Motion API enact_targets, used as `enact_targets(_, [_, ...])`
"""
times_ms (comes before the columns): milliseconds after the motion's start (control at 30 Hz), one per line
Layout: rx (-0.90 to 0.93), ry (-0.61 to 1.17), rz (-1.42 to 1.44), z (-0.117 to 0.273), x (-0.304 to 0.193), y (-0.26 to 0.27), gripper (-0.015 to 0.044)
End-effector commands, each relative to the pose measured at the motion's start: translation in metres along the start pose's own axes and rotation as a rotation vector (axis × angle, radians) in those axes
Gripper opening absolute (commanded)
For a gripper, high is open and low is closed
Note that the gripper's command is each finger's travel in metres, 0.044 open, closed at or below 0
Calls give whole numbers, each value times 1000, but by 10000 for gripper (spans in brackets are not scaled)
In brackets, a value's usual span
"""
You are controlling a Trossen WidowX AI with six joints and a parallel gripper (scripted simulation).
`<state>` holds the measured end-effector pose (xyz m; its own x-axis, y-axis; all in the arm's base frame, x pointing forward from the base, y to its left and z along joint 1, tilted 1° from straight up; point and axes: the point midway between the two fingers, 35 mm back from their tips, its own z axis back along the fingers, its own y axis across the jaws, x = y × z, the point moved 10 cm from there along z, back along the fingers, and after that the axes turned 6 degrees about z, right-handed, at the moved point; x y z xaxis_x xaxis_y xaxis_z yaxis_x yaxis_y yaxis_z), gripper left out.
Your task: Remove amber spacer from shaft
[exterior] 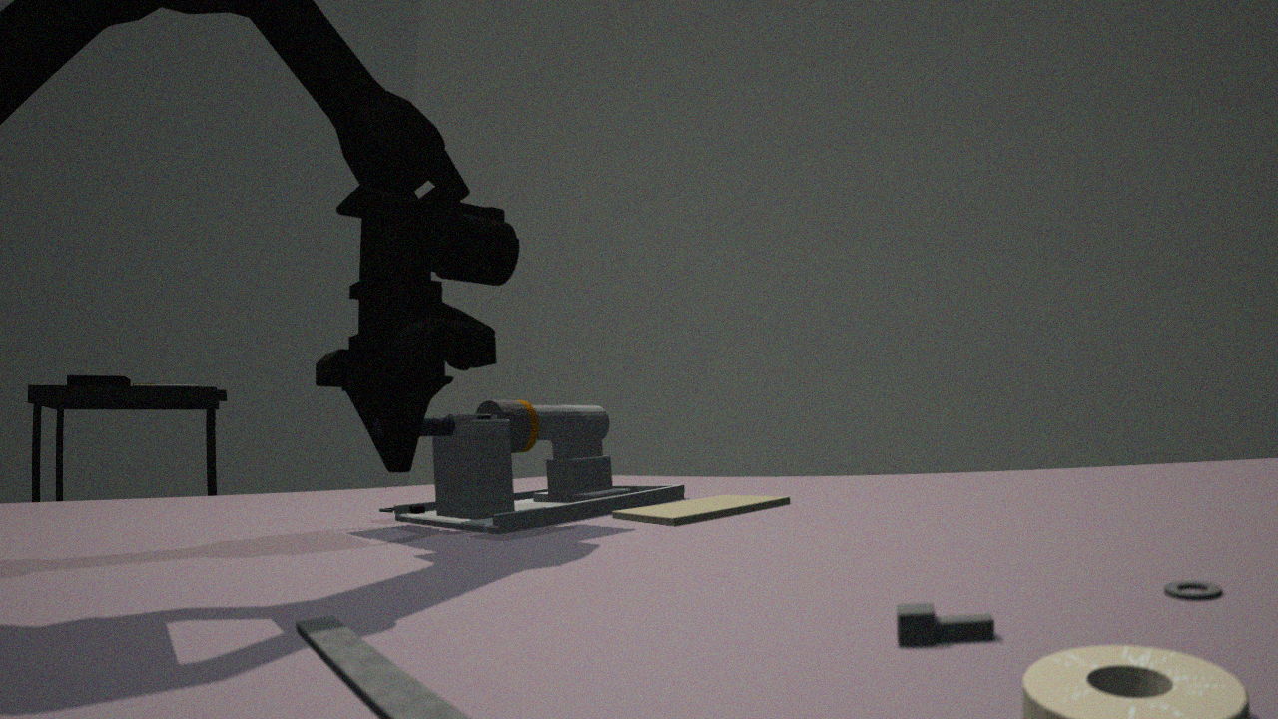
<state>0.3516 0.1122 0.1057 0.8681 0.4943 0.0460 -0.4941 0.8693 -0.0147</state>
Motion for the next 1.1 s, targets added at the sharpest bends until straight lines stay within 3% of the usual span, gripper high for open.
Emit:
enact_targets(0, [0,4,2,0,-1,0,0])
enact_targets(1067, [0,4,2,0,-5,0,0])
